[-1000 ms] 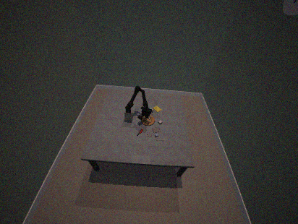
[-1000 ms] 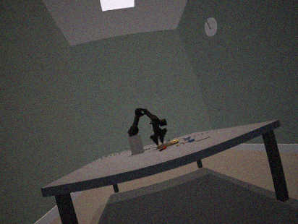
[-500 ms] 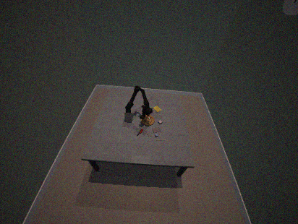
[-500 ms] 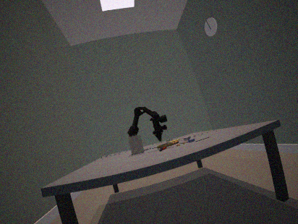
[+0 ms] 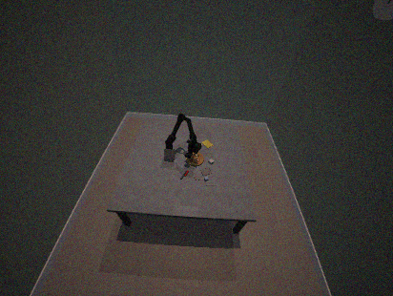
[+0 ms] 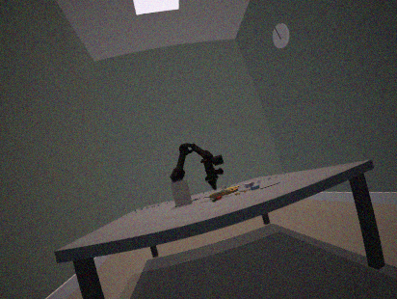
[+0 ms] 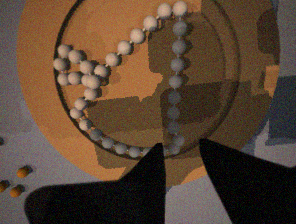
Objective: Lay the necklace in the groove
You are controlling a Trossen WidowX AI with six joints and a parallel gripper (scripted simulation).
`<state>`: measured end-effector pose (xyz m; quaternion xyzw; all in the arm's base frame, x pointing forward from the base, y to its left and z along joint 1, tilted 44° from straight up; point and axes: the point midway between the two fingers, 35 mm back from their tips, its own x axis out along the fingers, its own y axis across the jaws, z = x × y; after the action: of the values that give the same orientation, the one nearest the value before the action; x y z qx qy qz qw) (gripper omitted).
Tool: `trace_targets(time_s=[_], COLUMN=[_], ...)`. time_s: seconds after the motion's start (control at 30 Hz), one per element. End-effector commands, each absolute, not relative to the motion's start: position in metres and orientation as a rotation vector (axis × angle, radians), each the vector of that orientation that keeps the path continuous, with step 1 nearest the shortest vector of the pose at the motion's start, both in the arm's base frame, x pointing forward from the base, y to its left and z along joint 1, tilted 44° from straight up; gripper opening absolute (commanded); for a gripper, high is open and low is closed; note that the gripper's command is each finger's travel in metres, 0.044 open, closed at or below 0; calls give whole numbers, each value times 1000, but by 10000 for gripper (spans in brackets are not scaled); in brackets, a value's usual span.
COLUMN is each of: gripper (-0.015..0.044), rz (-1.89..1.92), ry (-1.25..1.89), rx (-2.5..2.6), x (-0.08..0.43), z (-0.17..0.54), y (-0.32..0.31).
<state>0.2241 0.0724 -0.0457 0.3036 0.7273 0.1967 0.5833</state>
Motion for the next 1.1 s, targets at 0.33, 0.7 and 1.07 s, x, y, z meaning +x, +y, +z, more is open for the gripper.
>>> trace_targets(time_s=[0.33, 0.7, 1.07], gripper=[120, 0, 0], rz=[454, 460, 460], ry=[1719, 1711, 1711], rx=[728, 717, 717], x=[216, 217, 217], z=[-63, -62, -62], y=[88, 89, 89])
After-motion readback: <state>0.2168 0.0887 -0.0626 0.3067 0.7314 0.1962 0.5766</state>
